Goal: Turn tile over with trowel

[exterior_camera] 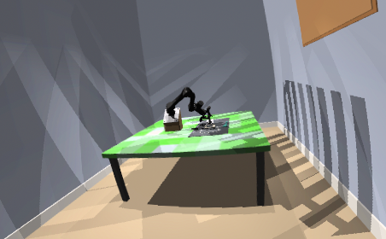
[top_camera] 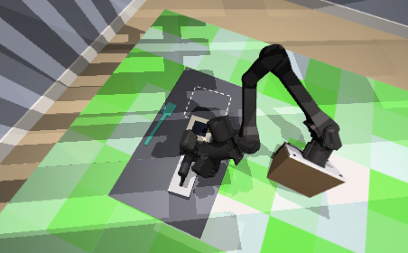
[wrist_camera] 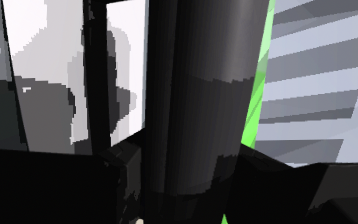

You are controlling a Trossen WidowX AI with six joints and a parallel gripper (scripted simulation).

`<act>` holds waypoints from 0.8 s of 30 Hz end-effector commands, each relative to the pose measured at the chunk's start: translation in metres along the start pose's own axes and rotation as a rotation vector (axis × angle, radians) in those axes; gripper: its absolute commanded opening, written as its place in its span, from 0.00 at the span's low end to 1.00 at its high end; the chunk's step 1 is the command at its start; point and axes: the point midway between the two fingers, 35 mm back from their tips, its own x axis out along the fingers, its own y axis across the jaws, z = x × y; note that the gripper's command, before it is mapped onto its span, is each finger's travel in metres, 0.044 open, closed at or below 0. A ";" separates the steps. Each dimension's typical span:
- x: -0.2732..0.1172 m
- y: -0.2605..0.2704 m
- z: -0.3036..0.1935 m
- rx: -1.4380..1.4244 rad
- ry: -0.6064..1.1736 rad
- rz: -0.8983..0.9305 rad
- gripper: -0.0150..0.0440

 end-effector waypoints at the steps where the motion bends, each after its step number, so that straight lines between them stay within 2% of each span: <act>1: 0.005 -0.004 -0.001 0.009 0.001 -0.022 0.25; 24: 0.003 -0.007 -0.036 0.008 0.000 -0.021 0.25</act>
